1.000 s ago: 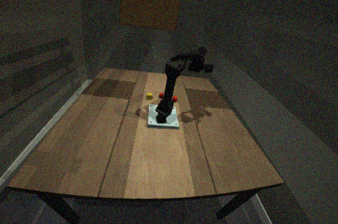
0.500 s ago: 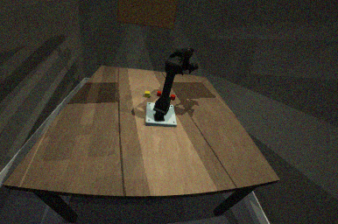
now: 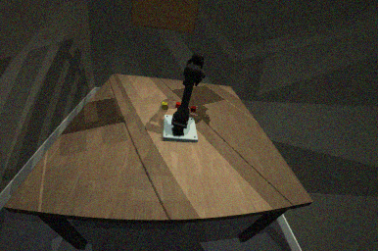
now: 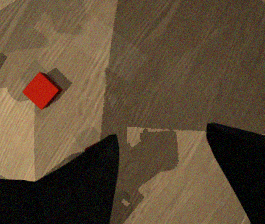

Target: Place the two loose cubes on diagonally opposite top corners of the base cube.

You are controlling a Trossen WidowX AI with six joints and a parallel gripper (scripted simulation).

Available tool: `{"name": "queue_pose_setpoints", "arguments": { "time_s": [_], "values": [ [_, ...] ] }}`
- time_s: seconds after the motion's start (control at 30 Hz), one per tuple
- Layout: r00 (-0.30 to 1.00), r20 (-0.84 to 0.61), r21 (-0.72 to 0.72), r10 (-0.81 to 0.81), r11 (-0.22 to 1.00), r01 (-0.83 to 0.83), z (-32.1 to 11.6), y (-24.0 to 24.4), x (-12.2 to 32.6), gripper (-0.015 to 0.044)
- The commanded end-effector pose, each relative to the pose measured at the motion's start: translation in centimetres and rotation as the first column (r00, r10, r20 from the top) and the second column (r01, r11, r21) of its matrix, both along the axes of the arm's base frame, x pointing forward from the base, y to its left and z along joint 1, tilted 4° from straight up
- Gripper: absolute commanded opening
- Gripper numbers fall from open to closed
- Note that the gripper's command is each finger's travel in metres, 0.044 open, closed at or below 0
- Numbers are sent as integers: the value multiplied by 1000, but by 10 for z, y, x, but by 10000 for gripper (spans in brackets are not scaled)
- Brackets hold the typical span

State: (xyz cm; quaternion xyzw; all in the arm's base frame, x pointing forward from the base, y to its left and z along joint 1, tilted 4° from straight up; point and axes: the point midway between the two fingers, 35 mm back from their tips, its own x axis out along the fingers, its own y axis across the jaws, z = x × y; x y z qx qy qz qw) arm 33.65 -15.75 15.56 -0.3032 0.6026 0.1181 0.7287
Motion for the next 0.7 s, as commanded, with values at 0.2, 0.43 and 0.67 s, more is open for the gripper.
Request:
{"name": "queue_pose_setpoints", "arguments": {
  "time_s": [0.2, 0.43, 0.67],
  "values": [
    [912, -190, 83, 364, 931, -355, -23, 59, -4, 265],
    [762, -285, 177, 581, 814, -554, -34, 96, -14, 265],
    [758, -287, 179, 586, 810, -559, -54, 96, -13, 265]
  ]
}}
